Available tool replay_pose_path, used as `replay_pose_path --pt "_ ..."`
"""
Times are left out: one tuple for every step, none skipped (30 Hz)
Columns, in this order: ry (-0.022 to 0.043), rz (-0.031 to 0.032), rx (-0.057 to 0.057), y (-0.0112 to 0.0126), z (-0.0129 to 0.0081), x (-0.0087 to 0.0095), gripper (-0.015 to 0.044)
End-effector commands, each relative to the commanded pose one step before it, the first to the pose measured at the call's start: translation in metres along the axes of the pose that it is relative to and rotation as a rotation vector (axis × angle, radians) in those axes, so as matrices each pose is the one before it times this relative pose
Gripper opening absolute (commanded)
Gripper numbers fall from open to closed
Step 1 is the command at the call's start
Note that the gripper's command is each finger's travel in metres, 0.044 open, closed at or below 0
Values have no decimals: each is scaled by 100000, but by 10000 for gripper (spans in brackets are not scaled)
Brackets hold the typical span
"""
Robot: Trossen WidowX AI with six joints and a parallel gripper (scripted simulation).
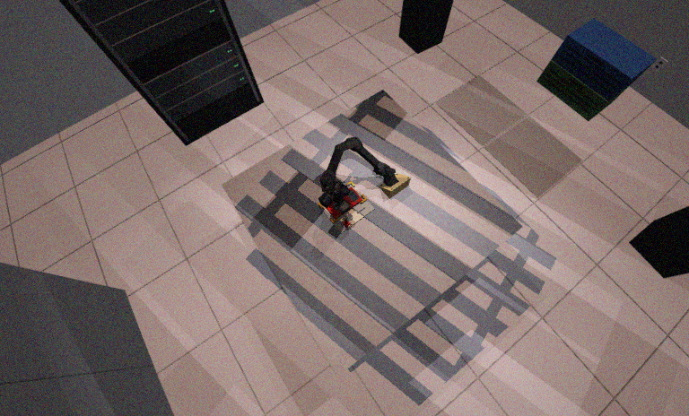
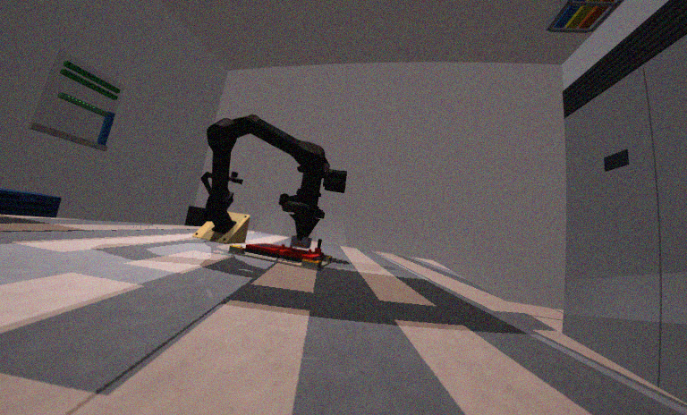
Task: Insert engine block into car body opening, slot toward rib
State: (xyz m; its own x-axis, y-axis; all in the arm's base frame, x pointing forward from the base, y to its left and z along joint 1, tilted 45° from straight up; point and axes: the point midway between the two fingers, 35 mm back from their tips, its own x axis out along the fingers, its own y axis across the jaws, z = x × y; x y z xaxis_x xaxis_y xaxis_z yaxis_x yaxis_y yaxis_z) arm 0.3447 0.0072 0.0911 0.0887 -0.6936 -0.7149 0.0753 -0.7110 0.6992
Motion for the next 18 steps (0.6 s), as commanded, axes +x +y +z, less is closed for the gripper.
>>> replay_pose_path --pt "76 300 -191 26 -27 169 159" --pt "0 1 -1 0 0 33 159" --pt "0 1 -1 0 0 33 159" --pt "0 1 -1 0 0 33 159" --pt "0 1 0 1 0 33 159" --pt "0 1 0 1 0 33 159" --pt "0 1 2 0 0 33 159" --pt "0 1 2 -2 -2 33 159" --pt "0 1 3 0 -1 33 159" --pt "0 1 3 0 0 33 159" --pt "0 1 3 0 0 33 159" --pt "0 1 3 0 0 33 159" --pt "0 1 3 0 0 33 159" --pt "0 1 3 0 0 33 159" --pt "0 1 3 0 0 33 159" --pt "0 1 3 0 0 33 159" --pt "0 1 2 0 0 33 159" --pt "0 1 3 1 0 33 159"
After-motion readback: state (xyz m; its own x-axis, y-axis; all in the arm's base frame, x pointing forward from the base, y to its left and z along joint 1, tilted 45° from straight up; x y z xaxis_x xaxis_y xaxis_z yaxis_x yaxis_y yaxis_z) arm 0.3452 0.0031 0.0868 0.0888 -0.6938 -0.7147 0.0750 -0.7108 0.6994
